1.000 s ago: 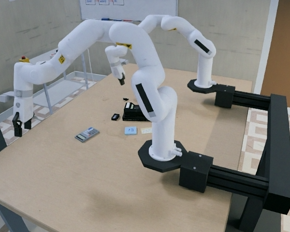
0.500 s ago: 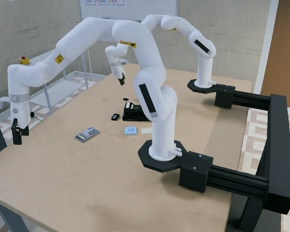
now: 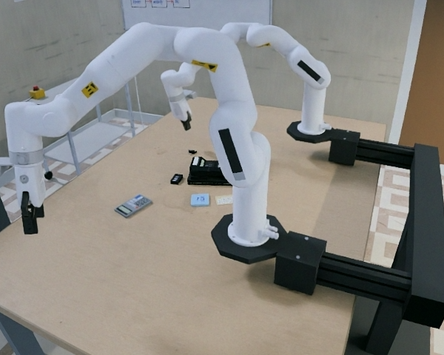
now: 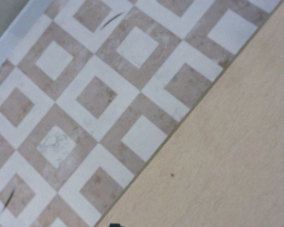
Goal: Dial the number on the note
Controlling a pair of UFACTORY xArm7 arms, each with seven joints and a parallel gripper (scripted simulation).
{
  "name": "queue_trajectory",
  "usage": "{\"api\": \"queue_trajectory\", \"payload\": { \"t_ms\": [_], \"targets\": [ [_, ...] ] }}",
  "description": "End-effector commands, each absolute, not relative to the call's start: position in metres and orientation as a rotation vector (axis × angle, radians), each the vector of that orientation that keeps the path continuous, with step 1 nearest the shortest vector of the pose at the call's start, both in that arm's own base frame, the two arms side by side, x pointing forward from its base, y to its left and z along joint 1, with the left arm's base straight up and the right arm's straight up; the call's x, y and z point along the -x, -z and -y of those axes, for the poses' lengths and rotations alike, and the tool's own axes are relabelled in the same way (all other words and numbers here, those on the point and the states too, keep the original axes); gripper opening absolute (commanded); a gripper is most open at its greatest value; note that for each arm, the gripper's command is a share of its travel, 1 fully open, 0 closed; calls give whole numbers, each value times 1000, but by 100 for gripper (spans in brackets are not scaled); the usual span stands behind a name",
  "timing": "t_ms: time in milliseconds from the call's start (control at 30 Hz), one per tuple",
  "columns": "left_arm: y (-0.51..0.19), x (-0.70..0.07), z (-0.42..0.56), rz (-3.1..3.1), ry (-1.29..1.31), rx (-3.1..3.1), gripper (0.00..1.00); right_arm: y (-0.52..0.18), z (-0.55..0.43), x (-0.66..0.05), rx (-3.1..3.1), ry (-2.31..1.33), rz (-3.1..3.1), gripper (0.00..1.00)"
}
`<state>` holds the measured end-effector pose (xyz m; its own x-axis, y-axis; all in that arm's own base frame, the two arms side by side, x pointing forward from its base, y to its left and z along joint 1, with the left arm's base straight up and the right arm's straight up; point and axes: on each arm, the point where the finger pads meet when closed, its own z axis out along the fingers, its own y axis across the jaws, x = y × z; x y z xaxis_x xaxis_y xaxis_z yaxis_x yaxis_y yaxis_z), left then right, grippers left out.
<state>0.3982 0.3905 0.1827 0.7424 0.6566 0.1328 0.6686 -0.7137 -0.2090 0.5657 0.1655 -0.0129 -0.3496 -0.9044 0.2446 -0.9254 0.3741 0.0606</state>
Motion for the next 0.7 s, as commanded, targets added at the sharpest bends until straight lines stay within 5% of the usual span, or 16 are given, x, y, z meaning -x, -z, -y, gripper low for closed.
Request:
{"api": "queue_trajectory", "payload": {
  "t_ms": [0,667],
  "targets": [
    [-188,-381,-400,1096,65,2689,100,11,-166,-567,-1632,-130,2401,0],
    [-205,-288,-435,1364,23,2619,100,11,-166,-567,-1632,-130,2401,0]
  ]
}}
